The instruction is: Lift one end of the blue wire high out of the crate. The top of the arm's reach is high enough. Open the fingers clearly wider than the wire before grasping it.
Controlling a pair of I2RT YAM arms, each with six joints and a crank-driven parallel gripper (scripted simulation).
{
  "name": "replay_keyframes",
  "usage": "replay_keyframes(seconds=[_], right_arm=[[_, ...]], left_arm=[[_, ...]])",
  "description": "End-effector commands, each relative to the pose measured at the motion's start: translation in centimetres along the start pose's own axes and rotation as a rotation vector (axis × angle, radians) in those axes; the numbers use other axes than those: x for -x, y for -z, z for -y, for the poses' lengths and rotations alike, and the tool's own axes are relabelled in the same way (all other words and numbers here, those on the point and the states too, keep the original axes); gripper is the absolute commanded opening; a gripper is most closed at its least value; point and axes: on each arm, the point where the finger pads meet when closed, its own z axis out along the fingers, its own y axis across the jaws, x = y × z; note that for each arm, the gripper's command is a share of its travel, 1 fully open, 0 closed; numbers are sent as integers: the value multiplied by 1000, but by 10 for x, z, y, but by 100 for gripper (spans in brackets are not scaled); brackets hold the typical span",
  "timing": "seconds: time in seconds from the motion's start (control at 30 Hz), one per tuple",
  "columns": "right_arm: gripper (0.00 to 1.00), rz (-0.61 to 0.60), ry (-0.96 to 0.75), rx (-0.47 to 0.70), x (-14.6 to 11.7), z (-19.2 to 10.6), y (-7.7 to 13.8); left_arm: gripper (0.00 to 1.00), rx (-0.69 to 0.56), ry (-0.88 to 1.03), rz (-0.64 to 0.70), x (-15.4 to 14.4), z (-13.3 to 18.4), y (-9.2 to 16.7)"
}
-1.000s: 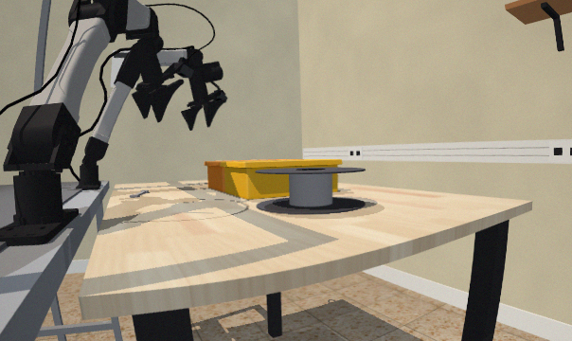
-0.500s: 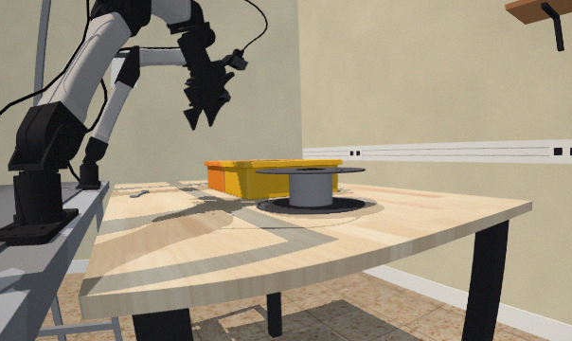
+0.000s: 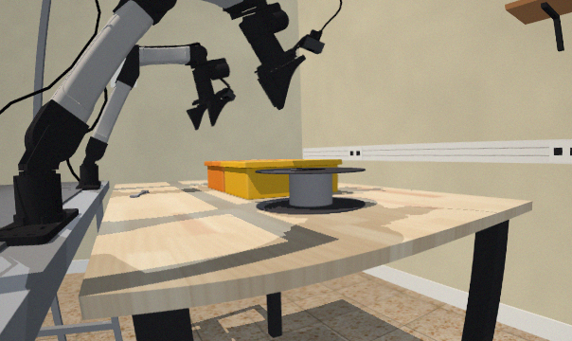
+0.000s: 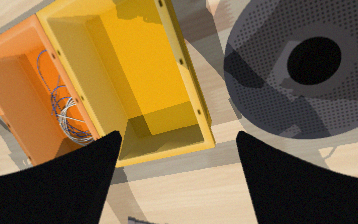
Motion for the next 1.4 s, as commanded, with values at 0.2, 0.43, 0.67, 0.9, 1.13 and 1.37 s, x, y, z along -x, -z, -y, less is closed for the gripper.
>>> replay_keyframes(seconds=[0.2, 0.43, 0.67, 0.9, 1.13, 1.37], right_arm=[[100, 48, -181, -106, 67, 81, -18], [100, 79, -303, -177, 103, 142, -23], [100, 94, -359, -209, 118, 172, -24], [100, 98, -377, -220, 122, 182, -23], [100, 99, -377, -219, 122, 182, -23], [100, 107, -369, -210, 123, 181, -21]], left_arm=[[100, -10, -33, -3, -5, 13, 0], [100, -17, -56, -5, -9, 22, 1], [100, -21, -67, -7, -11, 26, 1], [100, -22, -70, -7, -12, 27, 1], [100, -22, -71, -5, -11, 27, 1], [100, -28, -75, 9, -10, 28, 2]])
